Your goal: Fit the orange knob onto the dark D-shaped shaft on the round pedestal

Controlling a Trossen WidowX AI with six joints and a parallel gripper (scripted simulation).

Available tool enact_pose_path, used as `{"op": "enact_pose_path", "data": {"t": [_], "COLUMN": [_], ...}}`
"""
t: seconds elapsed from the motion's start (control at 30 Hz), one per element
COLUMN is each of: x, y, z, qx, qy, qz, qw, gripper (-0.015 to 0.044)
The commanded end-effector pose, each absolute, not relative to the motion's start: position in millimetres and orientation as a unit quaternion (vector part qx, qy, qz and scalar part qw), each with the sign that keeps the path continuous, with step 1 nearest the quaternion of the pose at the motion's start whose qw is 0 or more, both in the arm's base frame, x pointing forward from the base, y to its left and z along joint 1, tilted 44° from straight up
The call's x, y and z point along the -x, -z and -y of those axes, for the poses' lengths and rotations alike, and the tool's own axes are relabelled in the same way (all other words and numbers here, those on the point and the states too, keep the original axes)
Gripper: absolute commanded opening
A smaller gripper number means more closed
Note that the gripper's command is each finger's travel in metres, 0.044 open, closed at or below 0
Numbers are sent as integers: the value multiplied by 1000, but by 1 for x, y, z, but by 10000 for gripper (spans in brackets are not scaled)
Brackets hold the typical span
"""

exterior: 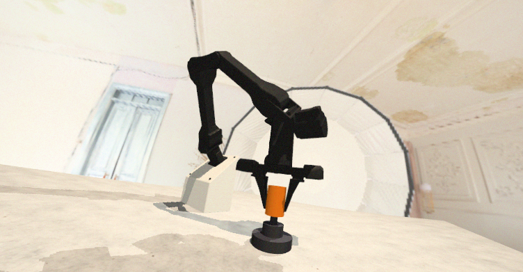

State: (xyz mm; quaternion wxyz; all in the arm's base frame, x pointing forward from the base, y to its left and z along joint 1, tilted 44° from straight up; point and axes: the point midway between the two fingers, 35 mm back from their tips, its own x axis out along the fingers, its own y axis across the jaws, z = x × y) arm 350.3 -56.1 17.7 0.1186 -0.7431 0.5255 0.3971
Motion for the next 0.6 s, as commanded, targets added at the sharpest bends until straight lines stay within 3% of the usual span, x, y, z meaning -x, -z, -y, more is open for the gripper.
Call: {"op": "enact_pose_path", "data": {"t": [0.0,0.57], "x": [-351,-350], "y": [-17,-18], "z": [57,56], "qx": [744,752], "qy": [-398,-450], "qz": [-525,-480], "qw": [117,38], "gripper": [0,0]}}
